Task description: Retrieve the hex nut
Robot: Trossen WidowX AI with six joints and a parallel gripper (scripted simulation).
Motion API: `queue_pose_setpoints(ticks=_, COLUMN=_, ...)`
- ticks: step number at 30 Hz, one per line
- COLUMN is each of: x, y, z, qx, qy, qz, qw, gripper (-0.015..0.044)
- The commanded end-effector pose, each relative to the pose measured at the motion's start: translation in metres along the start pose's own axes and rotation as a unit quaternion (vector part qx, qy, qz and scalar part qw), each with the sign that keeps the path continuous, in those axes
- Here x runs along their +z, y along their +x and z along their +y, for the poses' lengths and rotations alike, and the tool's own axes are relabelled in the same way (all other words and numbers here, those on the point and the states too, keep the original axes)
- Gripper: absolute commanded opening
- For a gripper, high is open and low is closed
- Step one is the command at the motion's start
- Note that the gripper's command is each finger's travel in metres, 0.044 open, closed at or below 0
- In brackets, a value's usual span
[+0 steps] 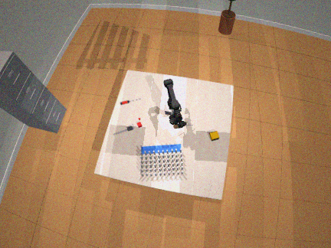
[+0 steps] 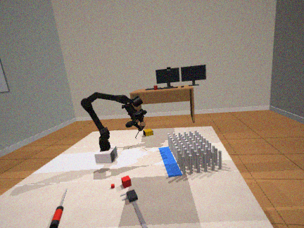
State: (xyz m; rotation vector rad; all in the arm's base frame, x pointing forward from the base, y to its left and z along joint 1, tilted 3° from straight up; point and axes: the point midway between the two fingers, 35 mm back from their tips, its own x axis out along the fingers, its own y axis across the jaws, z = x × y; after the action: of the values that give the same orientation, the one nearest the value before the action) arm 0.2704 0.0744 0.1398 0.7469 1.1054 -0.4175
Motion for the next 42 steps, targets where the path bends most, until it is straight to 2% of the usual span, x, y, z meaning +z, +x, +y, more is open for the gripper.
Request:
queue_pose_setpoints(ticks=1, x=0.005, y=-0.003, z=-0.005, qx=0.005, qy=0.079, qz=0.0, qw=0.997, gripper=0.0)
queue_pose_setpoints(ticks=11, x=0.016, y=-0.005, z=-0.018, qx=0.006, qy=0.25, qz=-0.004, qw=0.968, gripper=0.0)
queue_pose_setpoints(ticks=21, x=0.026, y=-0.007, z=-0.032, qx=0.009, qy=0.412, qz=-0.006, qw=0.911, gripper=0.0)
queue_pose_setpoints(ticks=31, x=0.035, y=-0.01, z=-0.045, qx=0.014, qy=0.562, qz=-0.009, qw=0.827, gripper=0.0)
queue_pose_setpoints(ticks=42, x=0.043, y=-0.013, z=-0.06, qx=0.021, qy=0.708, qz=-0.01, qw=0.706, gripper=0.0)
